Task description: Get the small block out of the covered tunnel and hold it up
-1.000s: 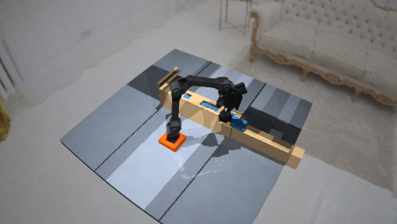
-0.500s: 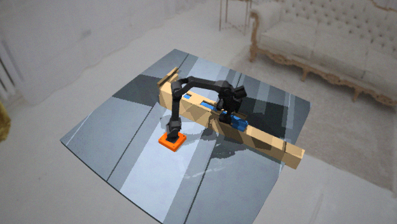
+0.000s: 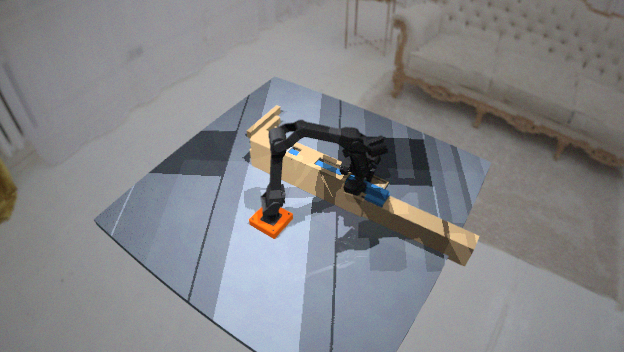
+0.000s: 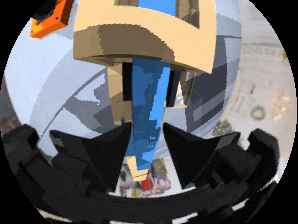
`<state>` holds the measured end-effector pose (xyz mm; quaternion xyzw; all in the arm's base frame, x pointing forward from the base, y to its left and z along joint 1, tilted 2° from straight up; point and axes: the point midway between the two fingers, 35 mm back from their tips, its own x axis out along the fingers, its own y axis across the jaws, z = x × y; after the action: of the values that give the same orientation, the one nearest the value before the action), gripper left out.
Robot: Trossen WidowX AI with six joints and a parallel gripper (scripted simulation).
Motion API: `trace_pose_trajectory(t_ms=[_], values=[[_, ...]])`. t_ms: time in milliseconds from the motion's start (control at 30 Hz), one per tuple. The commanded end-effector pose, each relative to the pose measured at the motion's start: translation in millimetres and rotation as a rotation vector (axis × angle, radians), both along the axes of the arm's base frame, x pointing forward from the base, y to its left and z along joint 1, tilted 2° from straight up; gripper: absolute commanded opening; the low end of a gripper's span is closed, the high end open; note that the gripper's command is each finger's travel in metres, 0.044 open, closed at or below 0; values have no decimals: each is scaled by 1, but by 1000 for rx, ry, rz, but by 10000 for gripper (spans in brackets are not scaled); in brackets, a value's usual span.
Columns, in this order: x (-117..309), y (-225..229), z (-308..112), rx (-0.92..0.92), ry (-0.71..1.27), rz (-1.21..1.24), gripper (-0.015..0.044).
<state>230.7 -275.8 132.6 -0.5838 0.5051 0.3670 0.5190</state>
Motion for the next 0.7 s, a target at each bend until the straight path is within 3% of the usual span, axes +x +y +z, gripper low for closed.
trace_pose_trajectory(t_ms=[0,67,200,667], values=[[0,0,0,0,0,0,99],[0,0,0,0,0,0,46],[0,1,0,0,0,0,0],[4,40,-4,8,1,3,0]])
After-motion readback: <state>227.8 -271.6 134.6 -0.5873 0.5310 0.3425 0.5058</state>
